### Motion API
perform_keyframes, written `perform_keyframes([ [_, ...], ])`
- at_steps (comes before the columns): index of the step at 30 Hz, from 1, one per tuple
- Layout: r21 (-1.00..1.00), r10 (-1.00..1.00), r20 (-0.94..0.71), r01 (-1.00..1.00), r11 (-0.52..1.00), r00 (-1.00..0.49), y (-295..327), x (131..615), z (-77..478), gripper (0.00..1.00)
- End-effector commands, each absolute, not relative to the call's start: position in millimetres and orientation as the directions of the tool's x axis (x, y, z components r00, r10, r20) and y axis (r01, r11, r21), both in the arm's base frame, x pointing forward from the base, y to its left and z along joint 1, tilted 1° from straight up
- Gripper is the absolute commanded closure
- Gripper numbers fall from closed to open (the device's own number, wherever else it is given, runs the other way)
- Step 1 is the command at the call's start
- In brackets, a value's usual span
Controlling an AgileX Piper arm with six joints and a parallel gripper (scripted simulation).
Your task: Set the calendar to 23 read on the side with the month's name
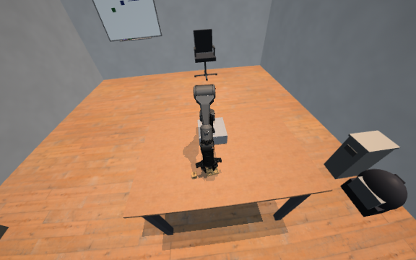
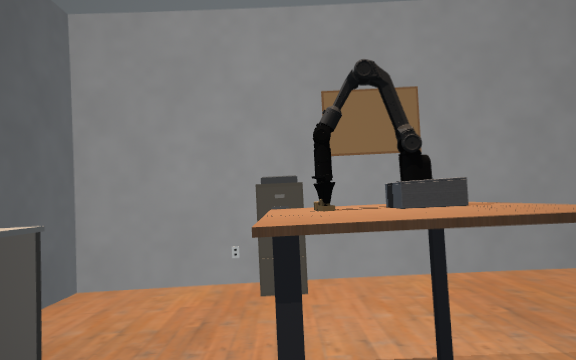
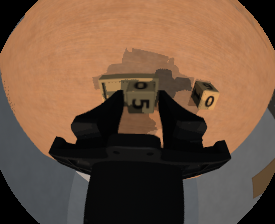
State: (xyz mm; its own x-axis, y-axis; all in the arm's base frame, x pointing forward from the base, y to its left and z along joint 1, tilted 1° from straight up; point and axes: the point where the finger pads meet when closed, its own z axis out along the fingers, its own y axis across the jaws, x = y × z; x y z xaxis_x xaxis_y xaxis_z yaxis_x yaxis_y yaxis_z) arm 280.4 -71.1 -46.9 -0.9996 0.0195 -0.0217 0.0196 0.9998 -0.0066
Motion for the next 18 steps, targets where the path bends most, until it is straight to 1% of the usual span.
perform_keyframes([
  [1,-0.008,0.021,-0.027,0.021,1.0,-0.999,-71.8,281.8,-40.7,0.39],
  [5,-0.008,0.021,-0.027,0.021,1.0,-0.999,-71.8,281.6,-33.6,0.39],
  [18,-0.008,0.02,-0.027,0.021,1.0,-0.999,-71.1,279.9,30.6,0.39],
])
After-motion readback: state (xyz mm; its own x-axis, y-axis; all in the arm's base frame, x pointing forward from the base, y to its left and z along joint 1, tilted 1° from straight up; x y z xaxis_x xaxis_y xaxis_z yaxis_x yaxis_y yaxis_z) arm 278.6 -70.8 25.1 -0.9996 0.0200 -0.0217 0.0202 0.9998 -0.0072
